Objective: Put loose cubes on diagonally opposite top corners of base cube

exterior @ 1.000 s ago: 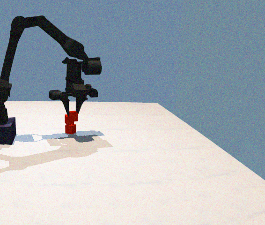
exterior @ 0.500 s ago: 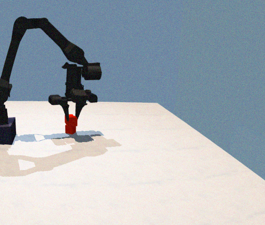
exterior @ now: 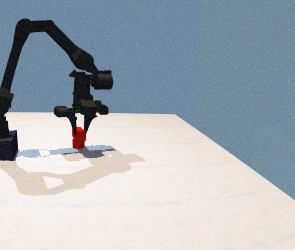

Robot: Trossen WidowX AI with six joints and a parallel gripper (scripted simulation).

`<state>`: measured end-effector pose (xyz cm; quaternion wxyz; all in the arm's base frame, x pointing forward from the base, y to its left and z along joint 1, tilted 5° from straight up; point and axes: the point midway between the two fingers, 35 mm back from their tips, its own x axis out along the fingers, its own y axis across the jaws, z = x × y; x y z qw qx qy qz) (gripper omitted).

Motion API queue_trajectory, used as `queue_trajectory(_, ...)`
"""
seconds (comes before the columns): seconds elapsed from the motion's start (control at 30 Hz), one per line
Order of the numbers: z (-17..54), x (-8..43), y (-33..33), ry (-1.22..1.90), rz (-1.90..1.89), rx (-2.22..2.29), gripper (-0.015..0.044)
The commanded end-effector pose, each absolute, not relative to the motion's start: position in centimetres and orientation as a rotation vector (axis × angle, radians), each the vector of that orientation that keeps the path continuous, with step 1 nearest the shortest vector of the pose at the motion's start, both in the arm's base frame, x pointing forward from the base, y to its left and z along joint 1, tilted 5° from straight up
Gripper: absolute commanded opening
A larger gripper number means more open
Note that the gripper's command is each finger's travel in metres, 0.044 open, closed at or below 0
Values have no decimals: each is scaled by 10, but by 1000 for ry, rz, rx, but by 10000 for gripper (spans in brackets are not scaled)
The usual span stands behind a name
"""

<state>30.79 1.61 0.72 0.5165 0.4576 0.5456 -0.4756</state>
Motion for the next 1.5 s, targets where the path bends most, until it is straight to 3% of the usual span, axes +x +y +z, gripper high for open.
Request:
queue_trajectory(0.0,6,308,17,1312,-1141,1102,105)
queue_trajectory(0.13,6,308,17,1312,-1141,1102,105)
queue_trajectory(0.27,6,308,17,1312,-1141,1102,205)
queue_trajectory(1.47,45,310,16,1310,-1142,1099,205)
